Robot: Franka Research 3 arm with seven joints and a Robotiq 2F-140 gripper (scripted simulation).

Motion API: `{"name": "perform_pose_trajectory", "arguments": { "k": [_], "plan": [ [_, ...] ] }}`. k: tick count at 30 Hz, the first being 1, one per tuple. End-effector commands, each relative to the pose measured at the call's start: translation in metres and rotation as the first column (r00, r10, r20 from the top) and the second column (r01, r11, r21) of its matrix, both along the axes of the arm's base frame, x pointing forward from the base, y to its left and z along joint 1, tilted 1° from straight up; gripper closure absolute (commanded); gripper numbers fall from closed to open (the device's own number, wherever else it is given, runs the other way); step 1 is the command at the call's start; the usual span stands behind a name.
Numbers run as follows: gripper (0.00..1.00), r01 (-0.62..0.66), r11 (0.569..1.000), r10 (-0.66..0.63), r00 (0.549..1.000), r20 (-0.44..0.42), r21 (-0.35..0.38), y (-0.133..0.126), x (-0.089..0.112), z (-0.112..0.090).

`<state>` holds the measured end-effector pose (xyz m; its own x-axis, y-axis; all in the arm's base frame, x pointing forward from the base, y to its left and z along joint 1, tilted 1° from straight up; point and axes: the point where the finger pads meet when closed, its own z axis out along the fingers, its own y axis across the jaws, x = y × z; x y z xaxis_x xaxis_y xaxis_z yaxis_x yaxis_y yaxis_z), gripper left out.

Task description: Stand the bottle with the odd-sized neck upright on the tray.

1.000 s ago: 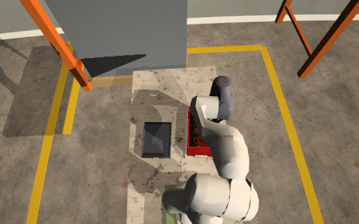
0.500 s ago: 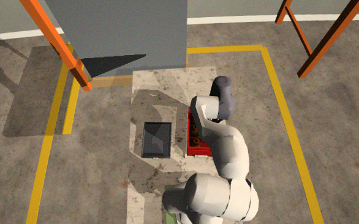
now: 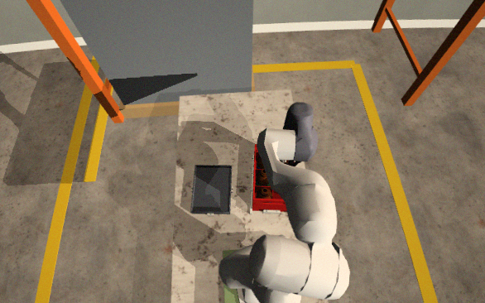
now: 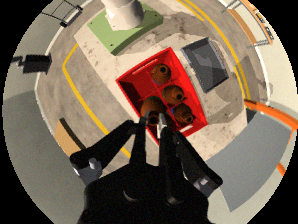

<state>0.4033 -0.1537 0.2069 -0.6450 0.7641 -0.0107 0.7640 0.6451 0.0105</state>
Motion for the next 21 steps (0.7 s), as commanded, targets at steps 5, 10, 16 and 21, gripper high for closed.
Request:
{"name": "perform_pose_trajectory", "arguments": {
  "k": [5, 10, 16, 21],
  "plan": [
    [0.90, 0.006, 1.000, -0.006, 1.000, 0.005, 0.000, -0.001, 0.001, 0.007],
    [0.90, 0.006, 1.000, -0.006, 1.000, 0.005, 0.000, -0.001, 0.001, 0.012],
    [0.90, 0.006, 1.000, -0.006, 1.000, 0.005, 0.000, -0.001, 0.001, 0.018],
    [0.90, 0.006, 1.000, -0.006, 1.000, 0.005, 0.000, -0.001, 0.001, 0.023]
  ]
}}
